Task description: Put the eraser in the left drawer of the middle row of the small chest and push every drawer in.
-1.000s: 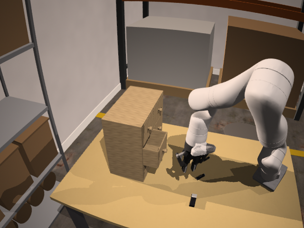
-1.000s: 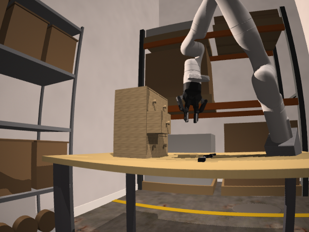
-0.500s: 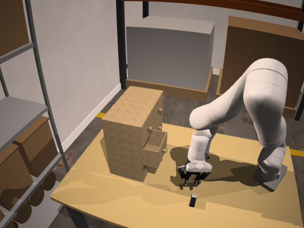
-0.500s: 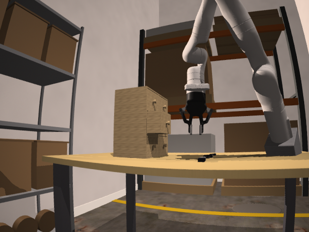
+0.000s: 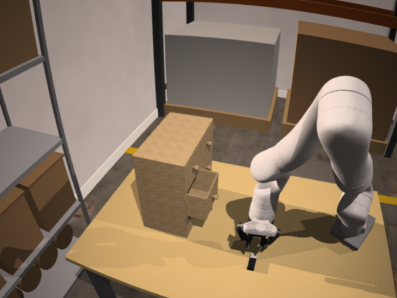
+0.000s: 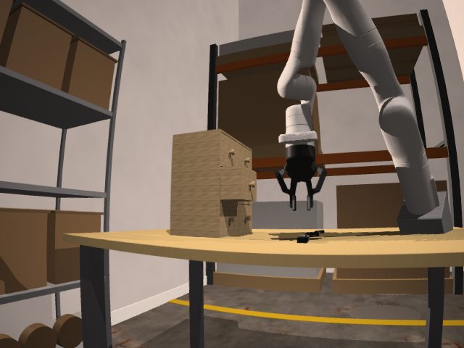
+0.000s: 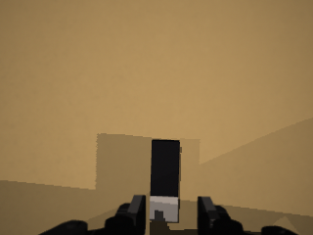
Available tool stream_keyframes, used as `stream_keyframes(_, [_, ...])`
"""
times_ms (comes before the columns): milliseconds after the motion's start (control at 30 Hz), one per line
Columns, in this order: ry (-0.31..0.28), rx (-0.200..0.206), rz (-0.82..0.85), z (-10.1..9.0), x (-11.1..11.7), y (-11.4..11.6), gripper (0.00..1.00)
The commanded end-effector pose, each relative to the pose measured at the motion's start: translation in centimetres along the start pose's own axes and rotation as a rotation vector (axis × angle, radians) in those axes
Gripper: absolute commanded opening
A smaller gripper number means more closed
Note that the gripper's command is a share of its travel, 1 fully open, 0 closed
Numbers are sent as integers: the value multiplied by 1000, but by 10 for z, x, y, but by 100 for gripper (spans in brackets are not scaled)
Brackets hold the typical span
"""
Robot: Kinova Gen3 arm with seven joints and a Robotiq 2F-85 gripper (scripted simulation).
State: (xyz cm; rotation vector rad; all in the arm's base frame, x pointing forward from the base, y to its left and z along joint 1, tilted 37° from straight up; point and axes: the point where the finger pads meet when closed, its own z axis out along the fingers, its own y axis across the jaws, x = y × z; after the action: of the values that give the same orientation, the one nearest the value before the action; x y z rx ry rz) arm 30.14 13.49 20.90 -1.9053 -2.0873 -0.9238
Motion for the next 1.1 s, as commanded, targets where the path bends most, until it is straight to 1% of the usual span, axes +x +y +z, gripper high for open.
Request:
stream_keyframes(0, [0, 5, 8, 2, 2, -3, 33])
stream_keyframes(367, [-2, 7, 22, 3, 2, -4, 33])
stream_keyframes(400, [-2, 7, 22, 3, 2, -4, 38])
stream_keyframes(1067, [-2, 7, 22, 3, 2, -4, 38])
